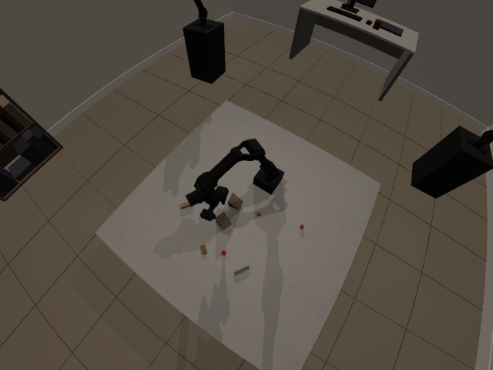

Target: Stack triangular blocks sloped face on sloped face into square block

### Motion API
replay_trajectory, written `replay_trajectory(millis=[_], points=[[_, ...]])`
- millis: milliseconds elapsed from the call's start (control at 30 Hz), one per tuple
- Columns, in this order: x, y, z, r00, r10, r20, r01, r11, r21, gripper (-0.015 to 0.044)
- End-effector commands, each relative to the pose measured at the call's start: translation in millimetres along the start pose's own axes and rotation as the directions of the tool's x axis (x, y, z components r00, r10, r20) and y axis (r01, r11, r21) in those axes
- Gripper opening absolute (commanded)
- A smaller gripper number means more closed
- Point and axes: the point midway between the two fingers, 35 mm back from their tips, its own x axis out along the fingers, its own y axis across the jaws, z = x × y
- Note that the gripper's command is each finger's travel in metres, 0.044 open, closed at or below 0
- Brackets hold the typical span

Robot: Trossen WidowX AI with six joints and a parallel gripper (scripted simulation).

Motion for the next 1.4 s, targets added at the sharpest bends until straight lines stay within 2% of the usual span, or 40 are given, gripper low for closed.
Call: replay_trajectory(millis=[0,333,1367], points=[[-12,3,3,0.998,0.05,-0.043,-0.028,0.907,0.419,0.044],[-11,3,3,0.998,0.05,-0.043,-0.028,0.907,0.419,0.044],[39,8,3,0.998,0.048,-0.044,-0.025,0.908,0.418,0.044]])
